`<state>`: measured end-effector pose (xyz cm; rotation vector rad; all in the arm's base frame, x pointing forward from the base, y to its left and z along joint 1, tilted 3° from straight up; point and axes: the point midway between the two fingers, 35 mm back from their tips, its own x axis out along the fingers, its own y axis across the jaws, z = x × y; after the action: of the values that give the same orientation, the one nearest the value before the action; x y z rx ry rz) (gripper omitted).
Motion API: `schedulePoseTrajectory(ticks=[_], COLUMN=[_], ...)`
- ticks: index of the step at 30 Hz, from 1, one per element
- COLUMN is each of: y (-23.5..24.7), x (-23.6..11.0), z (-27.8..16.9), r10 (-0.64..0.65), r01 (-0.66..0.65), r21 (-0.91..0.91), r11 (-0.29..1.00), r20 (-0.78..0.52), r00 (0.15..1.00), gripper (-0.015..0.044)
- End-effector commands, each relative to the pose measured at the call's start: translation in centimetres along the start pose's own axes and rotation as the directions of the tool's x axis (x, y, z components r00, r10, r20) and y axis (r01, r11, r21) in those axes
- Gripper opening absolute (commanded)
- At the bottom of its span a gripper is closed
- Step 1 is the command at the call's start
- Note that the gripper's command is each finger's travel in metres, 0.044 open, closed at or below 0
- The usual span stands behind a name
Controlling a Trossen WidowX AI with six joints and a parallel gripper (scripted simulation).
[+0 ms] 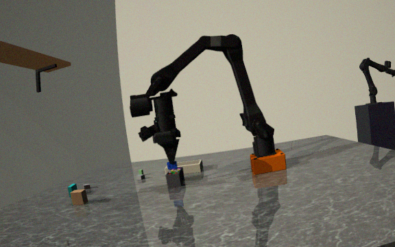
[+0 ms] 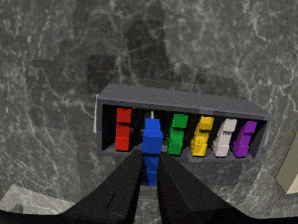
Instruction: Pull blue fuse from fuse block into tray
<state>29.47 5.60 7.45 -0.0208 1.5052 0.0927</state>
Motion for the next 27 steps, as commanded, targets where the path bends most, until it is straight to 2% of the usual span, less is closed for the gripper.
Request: schedulePoseTrajectory(ticks=[1,22,27], y=[-0.1,-0.2,-2.4], x=[-0.2,-2.6,-2.7], z=[0.0,0.0,0.7], r10=[-0.005,-0.005,-0.009], r01=[0.005,0.005,0.009], r21=[0.001,0.002,0.001], r11=[1.000,1.000,1.000], r20=[0.001,0.001,0.001], r00=[1.000,1.000,1.000], gripper=[0.0000,0.0000,0.0000])
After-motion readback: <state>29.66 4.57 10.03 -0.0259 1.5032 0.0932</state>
